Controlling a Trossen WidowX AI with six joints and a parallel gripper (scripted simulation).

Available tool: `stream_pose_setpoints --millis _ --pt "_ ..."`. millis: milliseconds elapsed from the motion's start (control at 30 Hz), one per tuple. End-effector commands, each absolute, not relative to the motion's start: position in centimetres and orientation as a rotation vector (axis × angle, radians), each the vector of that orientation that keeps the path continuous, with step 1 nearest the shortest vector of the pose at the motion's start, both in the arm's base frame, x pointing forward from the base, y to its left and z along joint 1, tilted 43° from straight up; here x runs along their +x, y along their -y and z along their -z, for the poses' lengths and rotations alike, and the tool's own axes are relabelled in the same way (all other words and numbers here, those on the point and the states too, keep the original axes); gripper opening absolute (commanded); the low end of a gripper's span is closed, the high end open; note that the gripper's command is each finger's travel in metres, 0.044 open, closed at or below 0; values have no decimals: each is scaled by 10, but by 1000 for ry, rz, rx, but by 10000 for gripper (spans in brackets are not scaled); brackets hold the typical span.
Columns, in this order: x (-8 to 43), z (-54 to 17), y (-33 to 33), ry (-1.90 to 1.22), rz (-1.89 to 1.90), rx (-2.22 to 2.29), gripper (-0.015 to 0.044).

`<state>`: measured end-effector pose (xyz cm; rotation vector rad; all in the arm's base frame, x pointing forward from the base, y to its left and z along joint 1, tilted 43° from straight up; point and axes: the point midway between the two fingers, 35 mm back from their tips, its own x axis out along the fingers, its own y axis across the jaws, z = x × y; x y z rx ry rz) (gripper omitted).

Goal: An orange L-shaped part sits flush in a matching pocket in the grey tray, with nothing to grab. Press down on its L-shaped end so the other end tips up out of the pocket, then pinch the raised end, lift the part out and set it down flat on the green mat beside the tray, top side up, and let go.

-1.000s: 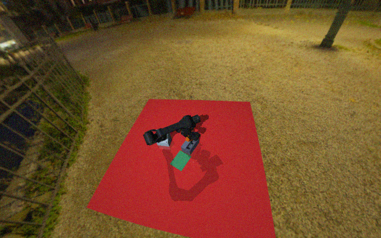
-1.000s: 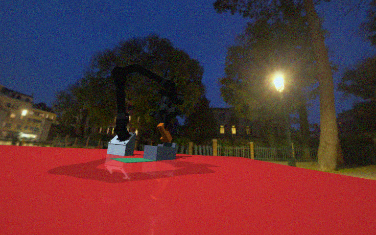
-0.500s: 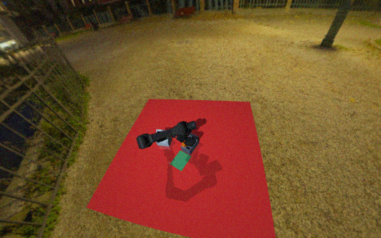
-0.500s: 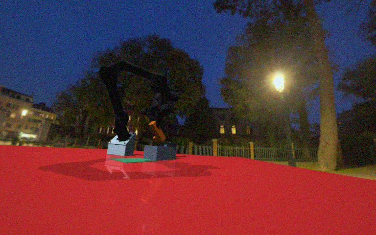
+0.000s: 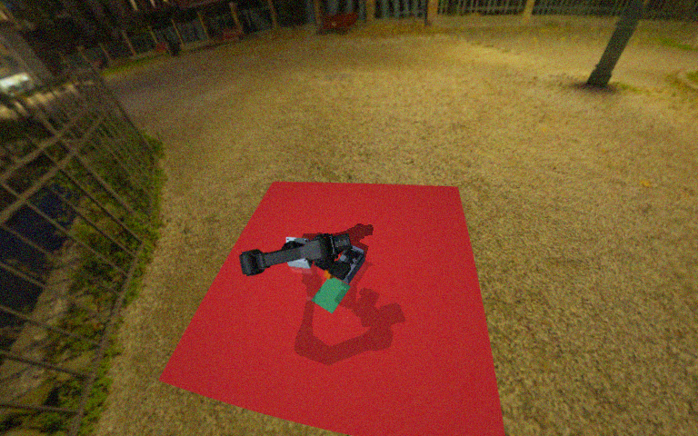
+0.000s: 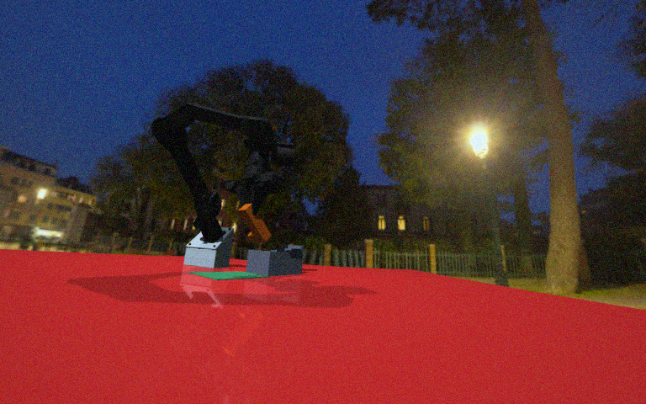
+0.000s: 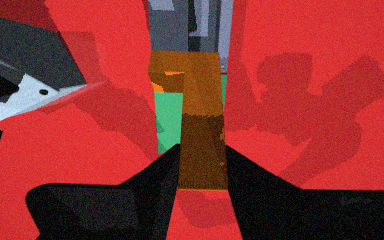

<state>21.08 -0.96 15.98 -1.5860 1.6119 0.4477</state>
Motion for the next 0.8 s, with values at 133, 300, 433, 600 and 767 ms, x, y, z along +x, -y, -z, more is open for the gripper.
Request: stream_pose_setpoints --millis 133,300,433,600,767 --pt "197 -175 32 -1623 -453 -1595 0" --pt "188 -184 43 -1624 -452 -1595 0" --pt "188 -184 44 -1624 -452 -1595 0" --pt "189 -181 47 -1623 -452 -1595 0" --pt "190 -175 52 -1623 -452 -1595 0"
